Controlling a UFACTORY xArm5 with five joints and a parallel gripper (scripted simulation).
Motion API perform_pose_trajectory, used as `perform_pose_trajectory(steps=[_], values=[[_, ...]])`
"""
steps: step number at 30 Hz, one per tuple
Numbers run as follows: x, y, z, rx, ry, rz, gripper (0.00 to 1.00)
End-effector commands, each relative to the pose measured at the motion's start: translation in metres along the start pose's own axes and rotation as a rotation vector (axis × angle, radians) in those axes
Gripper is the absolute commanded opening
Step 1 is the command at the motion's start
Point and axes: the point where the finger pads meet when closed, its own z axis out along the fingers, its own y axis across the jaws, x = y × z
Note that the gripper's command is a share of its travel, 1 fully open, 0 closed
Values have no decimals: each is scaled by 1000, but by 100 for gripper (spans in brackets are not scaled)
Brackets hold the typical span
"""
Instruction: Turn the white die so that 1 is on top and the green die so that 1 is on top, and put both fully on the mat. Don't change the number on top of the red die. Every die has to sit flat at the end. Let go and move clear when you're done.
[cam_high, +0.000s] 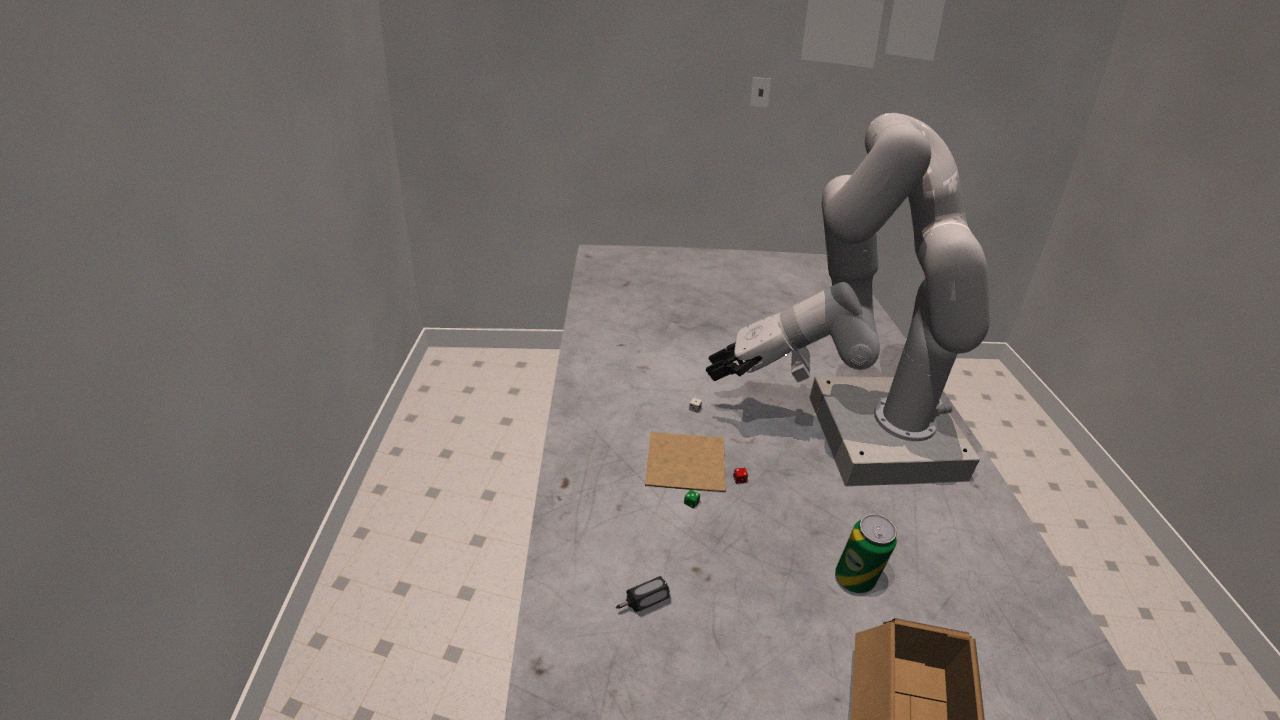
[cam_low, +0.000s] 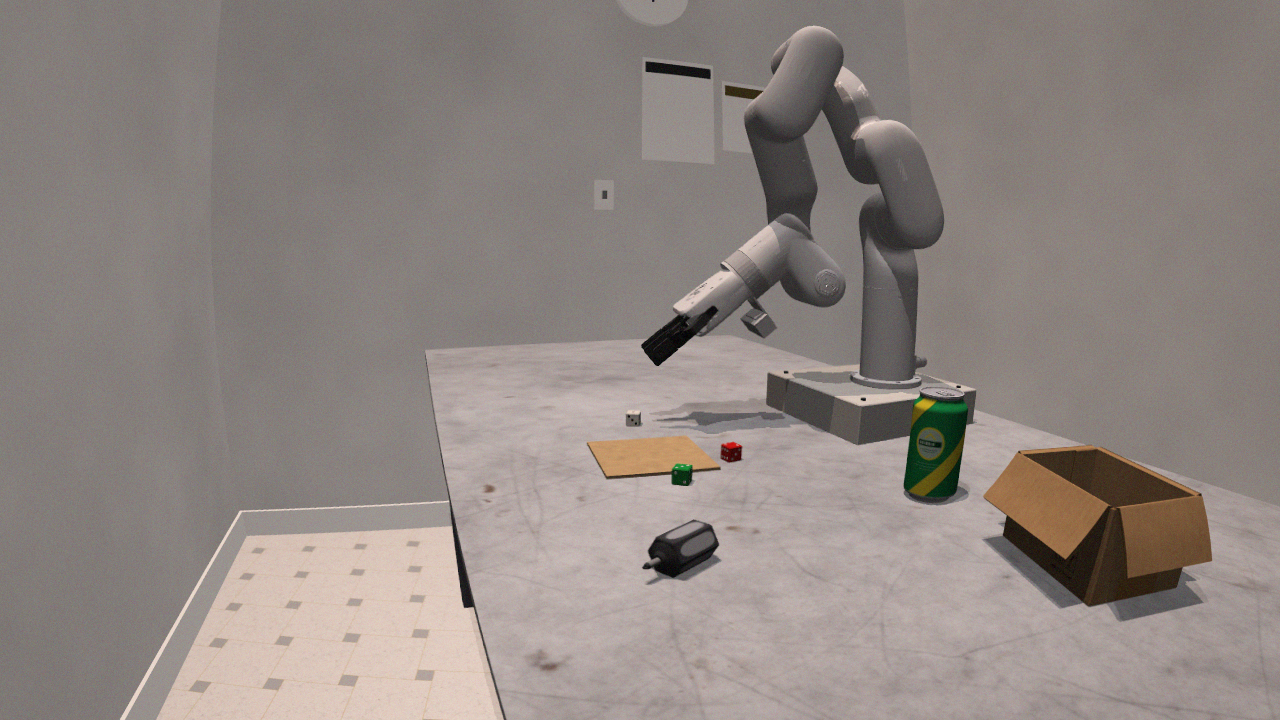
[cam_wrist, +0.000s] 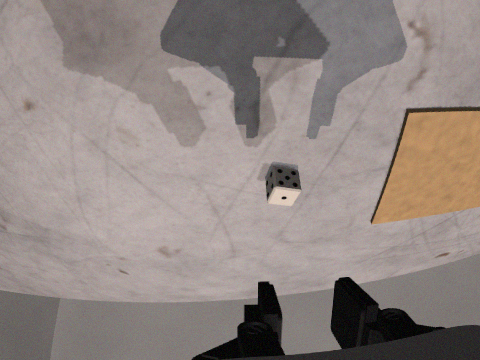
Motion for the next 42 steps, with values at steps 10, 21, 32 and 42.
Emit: perform_pose_trajectory(steps=[10,21,32,42], values=[[-16,0,7,0,299,0,36],[-26,0,10,0,465,0,36],[-40,0,16,-1,697,-1,36],[-49,0,20,-1,855,-1,36]])
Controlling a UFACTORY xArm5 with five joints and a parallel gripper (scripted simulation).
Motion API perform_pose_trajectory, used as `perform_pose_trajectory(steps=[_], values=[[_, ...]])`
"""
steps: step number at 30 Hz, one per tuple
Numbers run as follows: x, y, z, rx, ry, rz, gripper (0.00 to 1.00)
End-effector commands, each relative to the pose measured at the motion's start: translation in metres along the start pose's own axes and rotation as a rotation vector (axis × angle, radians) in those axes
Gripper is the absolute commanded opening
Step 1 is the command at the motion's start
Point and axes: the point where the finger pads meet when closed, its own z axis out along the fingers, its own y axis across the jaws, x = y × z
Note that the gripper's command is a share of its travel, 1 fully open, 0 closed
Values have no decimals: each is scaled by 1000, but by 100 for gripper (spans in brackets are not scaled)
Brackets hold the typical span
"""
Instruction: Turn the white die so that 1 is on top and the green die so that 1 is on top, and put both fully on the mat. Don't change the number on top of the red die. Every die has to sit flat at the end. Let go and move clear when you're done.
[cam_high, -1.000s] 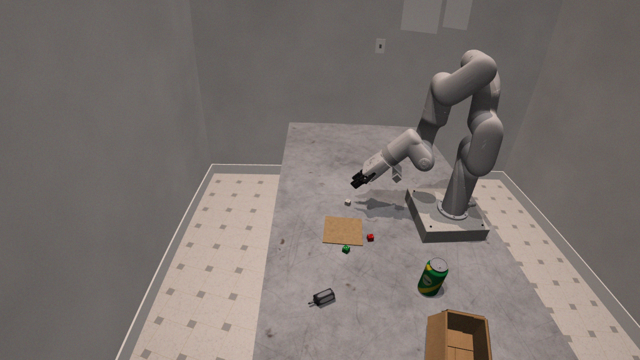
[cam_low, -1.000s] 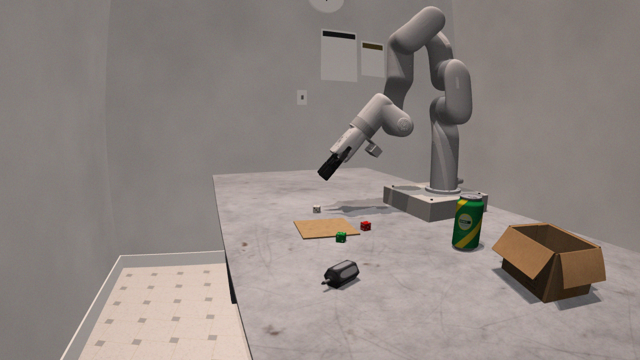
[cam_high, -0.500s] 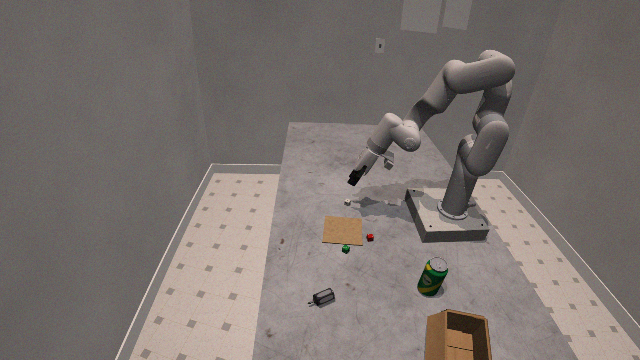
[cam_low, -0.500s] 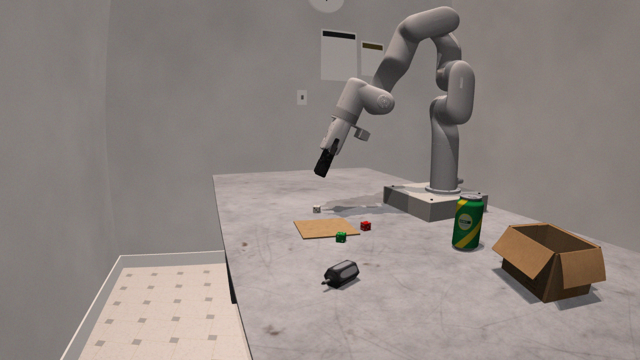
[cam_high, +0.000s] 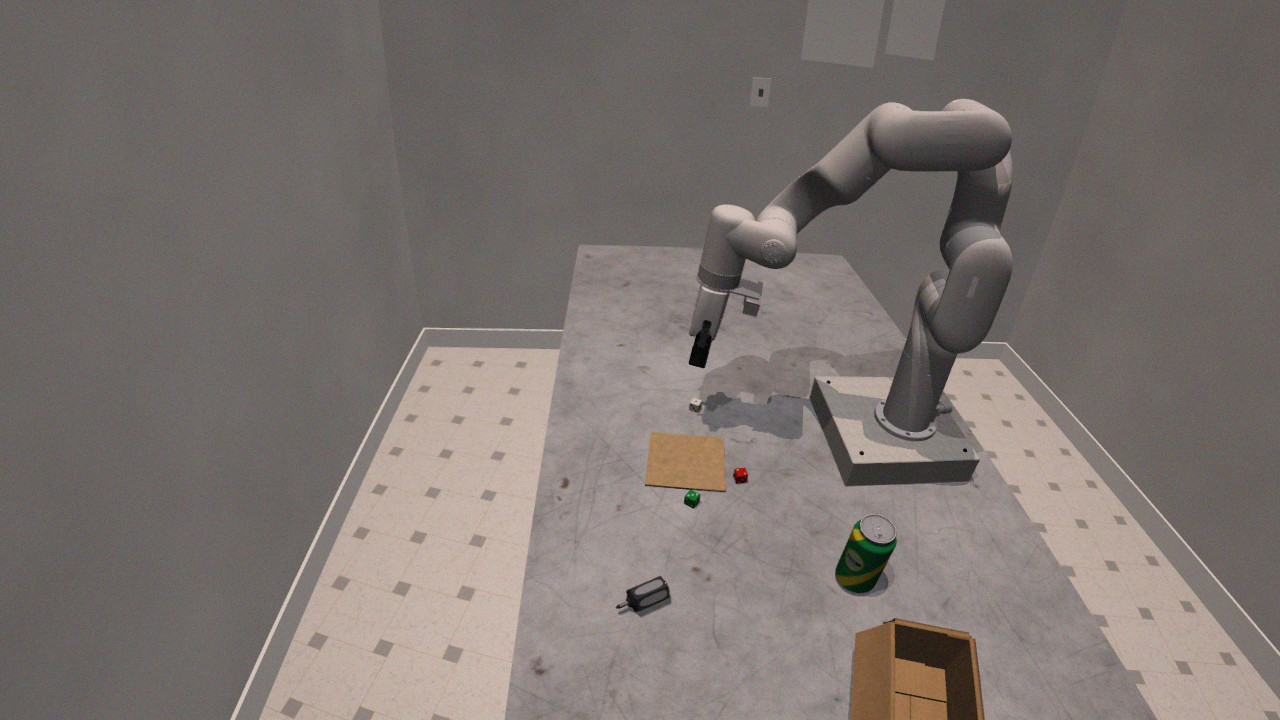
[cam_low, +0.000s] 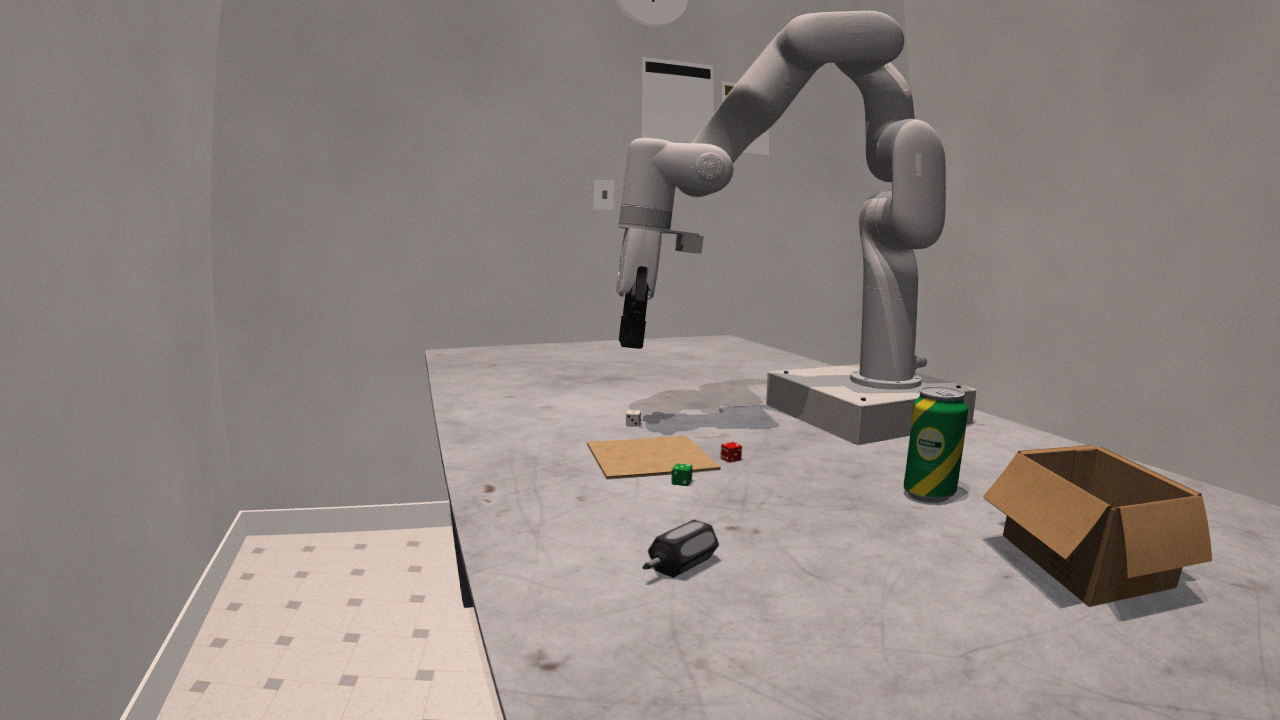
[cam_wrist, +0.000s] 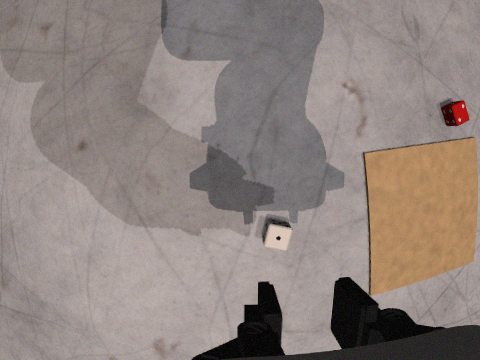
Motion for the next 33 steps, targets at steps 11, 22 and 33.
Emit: perform_pose_trajectory(steps=[11,22,33], values=[[-8,0,-2,0,113,0,100],[-8,0,-2,-1,113,-11,100],[-7,0,1,-11,113,-192,100]])
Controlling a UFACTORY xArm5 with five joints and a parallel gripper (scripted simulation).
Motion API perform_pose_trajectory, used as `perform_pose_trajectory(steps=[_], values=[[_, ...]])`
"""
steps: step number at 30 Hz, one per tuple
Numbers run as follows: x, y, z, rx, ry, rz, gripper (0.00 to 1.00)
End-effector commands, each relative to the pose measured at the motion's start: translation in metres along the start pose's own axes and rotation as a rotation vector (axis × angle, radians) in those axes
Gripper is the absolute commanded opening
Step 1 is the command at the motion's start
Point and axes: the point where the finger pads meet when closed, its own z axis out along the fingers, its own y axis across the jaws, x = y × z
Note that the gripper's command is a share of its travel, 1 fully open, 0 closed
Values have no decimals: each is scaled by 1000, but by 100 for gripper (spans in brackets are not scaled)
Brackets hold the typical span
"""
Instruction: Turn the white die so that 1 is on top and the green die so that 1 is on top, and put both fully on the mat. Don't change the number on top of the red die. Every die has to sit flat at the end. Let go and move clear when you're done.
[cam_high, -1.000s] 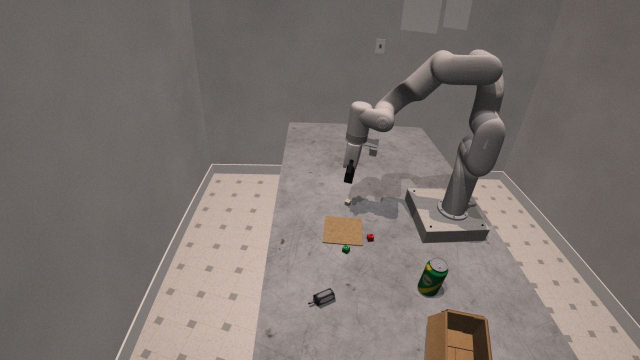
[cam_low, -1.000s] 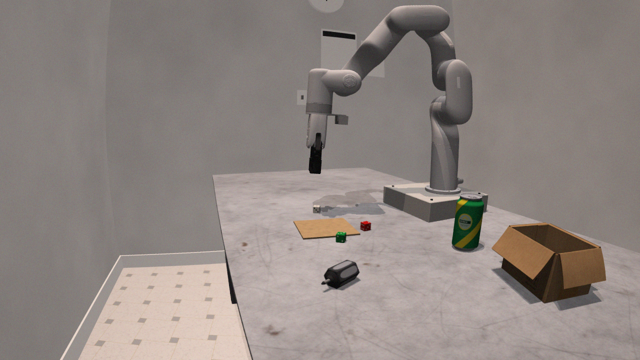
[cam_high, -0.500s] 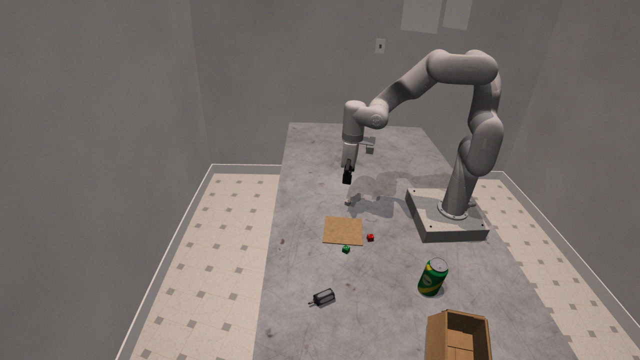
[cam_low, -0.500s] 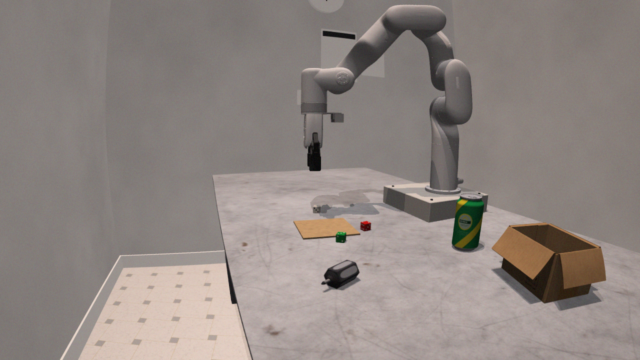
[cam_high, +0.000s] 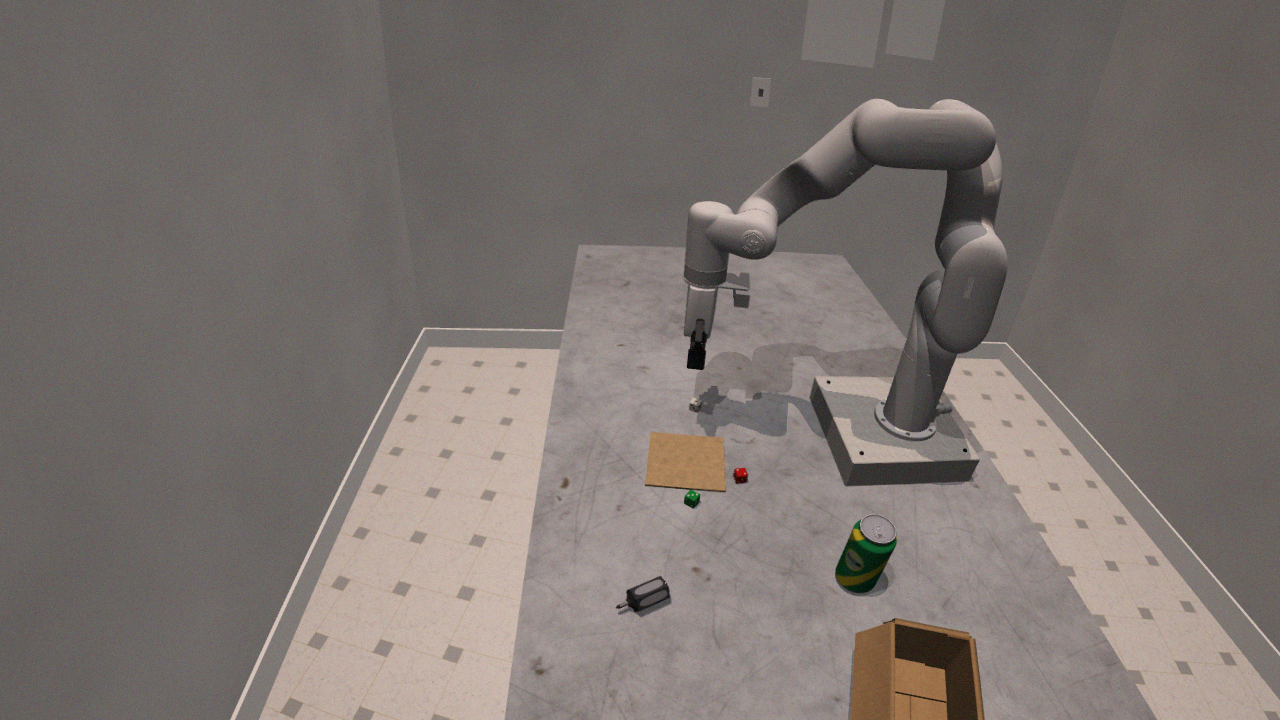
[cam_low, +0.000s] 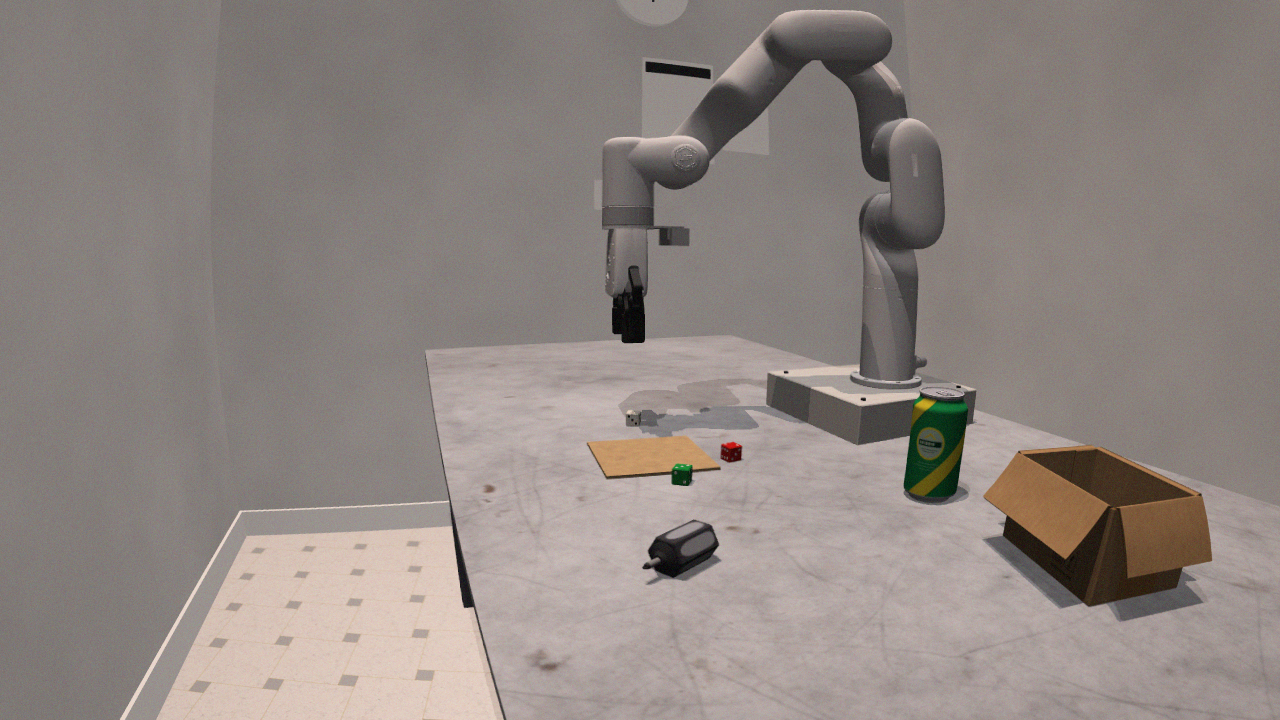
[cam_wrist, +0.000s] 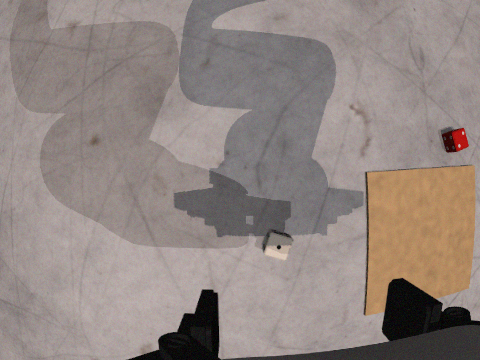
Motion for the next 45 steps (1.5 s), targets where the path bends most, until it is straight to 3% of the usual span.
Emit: perform_pose_trajectory(steps=[1,11,14,27,30,32,45], values=[[-1,0,1,1,-4,-142,100],[0,0,5,1,-4,-433,100],[0,0,5,1,-4,-449,100],[2,0,11,2,-3,-857,100],[2,0,12,2,-3,-871,100],[2,0,13,2,-3,-990,100],[4,0,19,3,-3,-1347,100]])
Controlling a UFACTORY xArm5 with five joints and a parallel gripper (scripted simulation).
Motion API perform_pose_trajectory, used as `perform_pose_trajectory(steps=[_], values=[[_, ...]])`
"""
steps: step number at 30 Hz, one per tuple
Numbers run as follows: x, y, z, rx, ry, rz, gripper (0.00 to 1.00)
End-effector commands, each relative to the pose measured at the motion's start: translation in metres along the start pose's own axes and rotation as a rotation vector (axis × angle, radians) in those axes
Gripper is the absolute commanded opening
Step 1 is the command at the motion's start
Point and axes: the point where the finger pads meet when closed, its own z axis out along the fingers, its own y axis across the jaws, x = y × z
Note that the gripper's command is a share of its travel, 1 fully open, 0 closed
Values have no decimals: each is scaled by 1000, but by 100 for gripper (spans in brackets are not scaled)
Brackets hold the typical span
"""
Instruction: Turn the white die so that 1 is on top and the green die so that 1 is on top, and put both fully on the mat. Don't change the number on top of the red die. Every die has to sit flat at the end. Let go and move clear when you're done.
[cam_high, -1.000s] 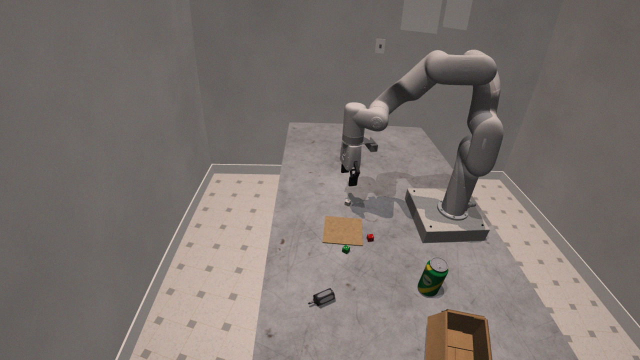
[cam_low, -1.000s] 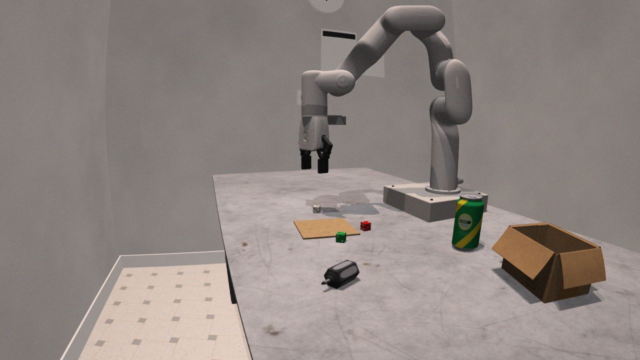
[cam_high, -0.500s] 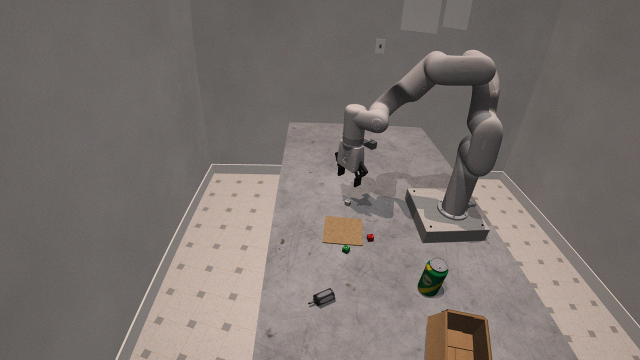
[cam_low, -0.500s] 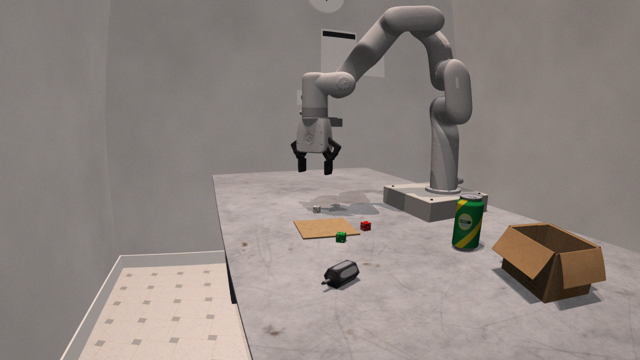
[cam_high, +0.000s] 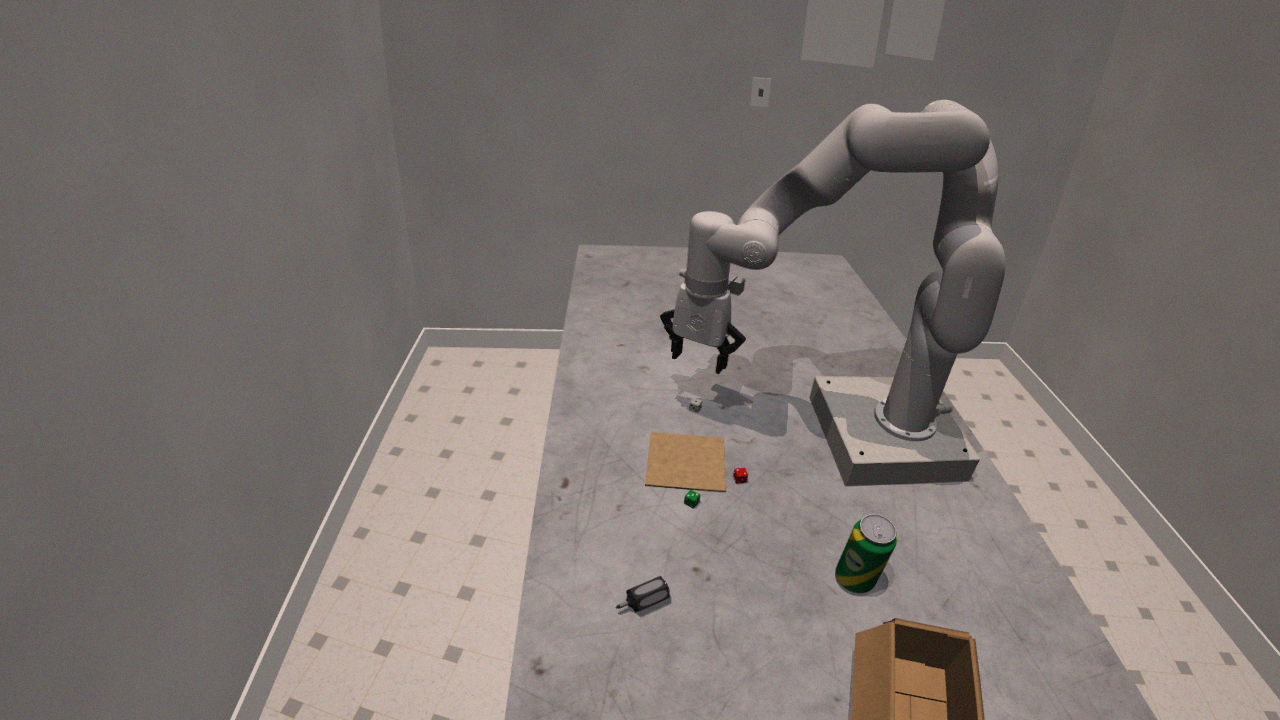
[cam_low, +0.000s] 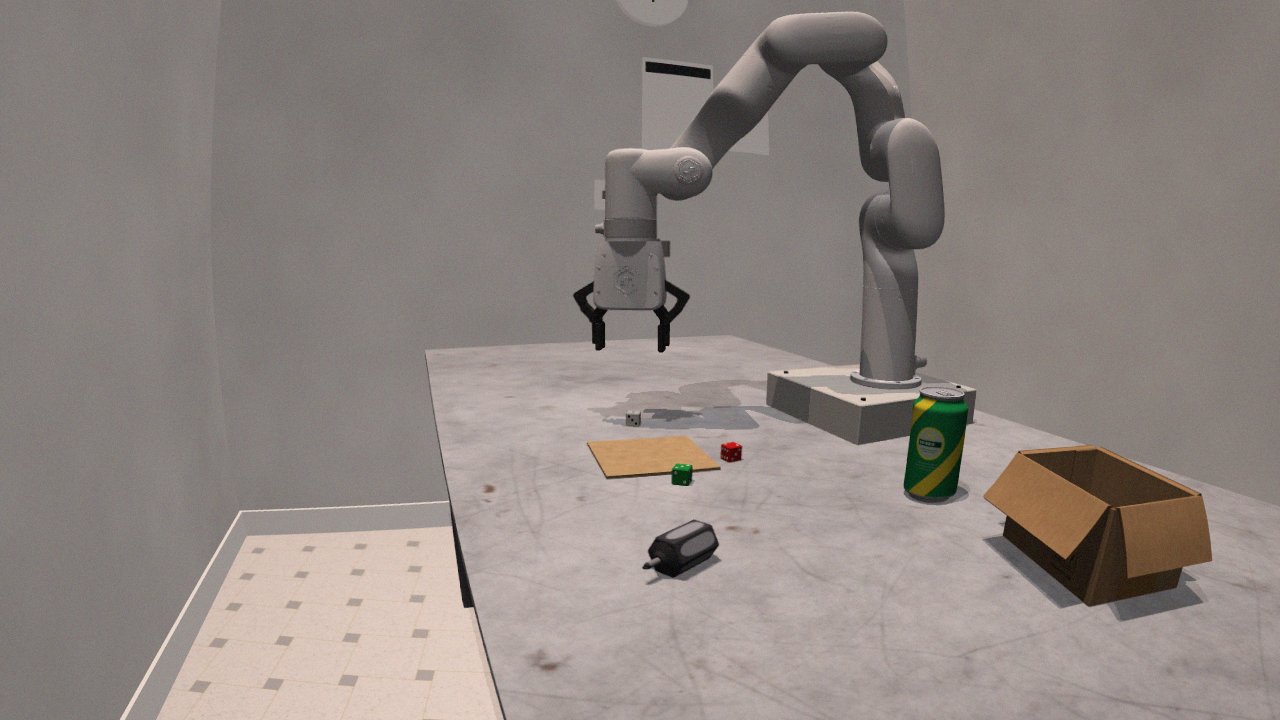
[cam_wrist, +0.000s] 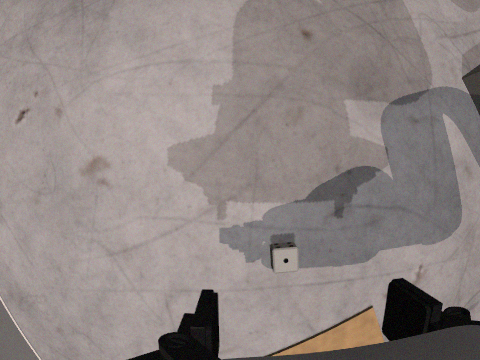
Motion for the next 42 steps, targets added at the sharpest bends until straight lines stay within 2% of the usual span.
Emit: perform_pose_trajectory(steps=[1,3,4,16,19,21,33,36,38,42], values=[[0,-1,1,4,-1,-146,100],[0,-1,1,4,-1,-162,100],[0,0,2,4,-1,-247,100],[0,1,7,5,0,-574,100],[0,1,7,5,0,-583,100],[0,1,9,5,0,-703,100],[1,3,13,5,1,-1030,100],[1,3,14,5,1,-1046,100],[1,3,15,4,1,-1163,100],[1,4,16,4,2,-1245,100]])
